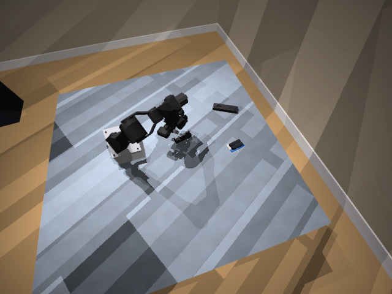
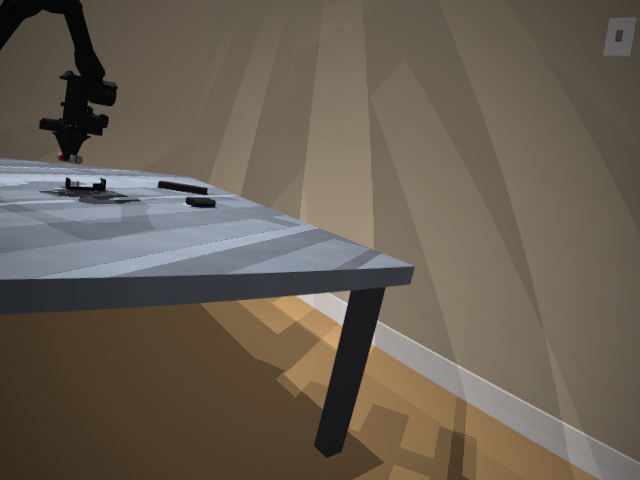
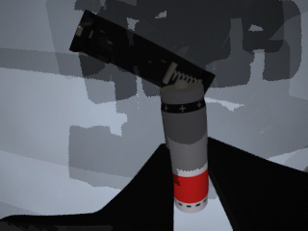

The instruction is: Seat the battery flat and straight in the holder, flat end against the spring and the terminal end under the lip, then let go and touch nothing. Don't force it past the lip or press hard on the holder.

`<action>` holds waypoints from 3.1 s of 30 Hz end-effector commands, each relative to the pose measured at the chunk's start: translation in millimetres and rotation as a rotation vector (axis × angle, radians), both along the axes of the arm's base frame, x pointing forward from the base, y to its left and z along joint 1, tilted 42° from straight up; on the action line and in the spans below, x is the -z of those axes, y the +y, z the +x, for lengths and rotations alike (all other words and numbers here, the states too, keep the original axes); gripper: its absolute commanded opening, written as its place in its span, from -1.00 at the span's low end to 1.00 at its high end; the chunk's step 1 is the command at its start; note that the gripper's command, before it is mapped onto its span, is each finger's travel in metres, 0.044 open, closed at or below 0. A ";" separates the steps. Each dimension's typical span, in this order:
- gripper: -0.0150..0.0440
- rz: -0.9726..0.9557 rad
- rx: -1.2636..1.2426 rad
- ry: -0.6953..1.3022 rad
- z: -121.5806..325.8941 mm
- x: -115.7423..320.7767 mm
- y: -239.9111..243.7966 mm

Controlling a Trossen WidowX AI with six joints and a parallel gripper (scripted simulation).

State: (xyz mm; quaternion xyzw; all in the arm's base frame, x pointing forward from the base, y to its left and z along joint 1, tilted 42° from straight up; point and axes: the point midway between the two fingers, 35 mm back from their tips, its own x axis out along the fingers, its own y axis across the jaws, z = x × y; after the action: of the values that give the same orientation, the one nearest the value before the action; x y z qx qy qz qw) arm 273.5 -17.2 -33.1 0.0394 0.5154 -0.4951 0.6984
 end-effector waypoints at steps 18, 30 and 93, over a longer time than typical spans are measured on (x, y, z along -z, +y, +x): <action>-0.28 0.022 -0.694 0.597 44.4 -20.5 -10.0; -0.28 0.024 -0.753 0.604 47.4 -16.2 -13.7; -0.28 -0.115 -1.056 0.237 41.9 21.1 -49.5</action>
State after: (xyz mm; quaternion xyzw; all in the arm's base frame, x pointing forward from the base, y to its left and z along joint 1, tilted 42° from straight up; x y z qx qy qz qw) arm 318.0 -65.4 -54.2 -0.3172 0.5178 -0.1108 0.7867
